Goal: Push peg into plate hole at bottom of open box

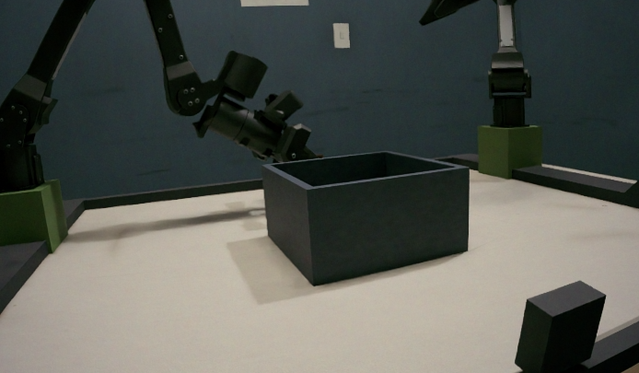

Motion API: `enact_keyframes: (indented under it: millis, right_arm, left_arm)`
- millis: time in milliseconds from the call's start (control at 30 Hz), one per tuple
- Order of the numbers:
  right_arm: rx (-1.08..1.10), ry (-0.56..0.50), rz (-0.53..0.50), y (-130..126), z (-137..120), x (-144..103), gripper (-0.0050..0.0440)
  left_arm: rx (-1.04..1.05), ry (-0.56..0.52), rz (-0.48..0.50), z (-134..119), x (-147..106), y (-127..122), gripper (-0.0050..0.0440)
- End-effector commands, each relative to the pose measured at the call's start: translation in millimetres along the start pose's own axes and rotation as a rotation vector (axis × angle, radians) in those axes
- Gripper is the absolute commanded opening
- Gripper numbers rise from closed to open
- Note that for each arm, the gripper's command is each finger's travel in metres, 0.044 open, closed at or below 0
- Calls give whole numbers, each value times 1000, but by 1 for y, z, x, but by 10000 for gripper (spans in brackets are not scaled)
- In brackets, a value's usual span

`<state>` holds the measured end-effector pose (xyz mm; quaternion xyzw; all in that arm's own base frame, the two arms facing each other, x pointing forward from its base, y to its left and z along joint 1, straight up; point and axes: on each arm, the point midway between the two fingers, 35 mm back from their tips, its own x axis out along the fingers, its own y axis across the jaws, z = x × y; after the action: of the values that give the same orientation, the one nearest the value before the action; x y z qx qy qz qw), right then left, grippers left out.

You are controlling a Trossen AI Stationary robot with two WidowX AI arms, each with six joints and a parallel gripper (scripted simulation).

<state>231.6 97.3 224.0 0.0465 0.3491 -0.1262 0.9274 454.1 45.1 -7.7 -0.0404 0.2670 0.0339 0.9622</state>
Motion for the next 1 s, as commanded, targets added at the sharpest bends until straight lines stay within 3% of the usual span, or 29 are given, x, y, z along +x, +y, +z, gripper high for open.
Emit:
enact_keyframes:
  millis: [0, 500, 600, 967]
  right_arm:
    - [14, -10, 11, 1, 5, -4, 440]
    - [14, -10, 11, 1, 5, -4, 440]
    - [14, -10, 11, 1, 5, -4, 440]
    - [14, -10, 11, 1, 5, -4, 440]
  left_arm:
    - [3, -5, -3, -1, 1, 1, 24]
    - [2, -23, -2, 6, 0, 0, 24]
    - [2, -23, -2, 6, 0, 0, 90]
    - [2, -23, -2, 6, 0, 0, 90]
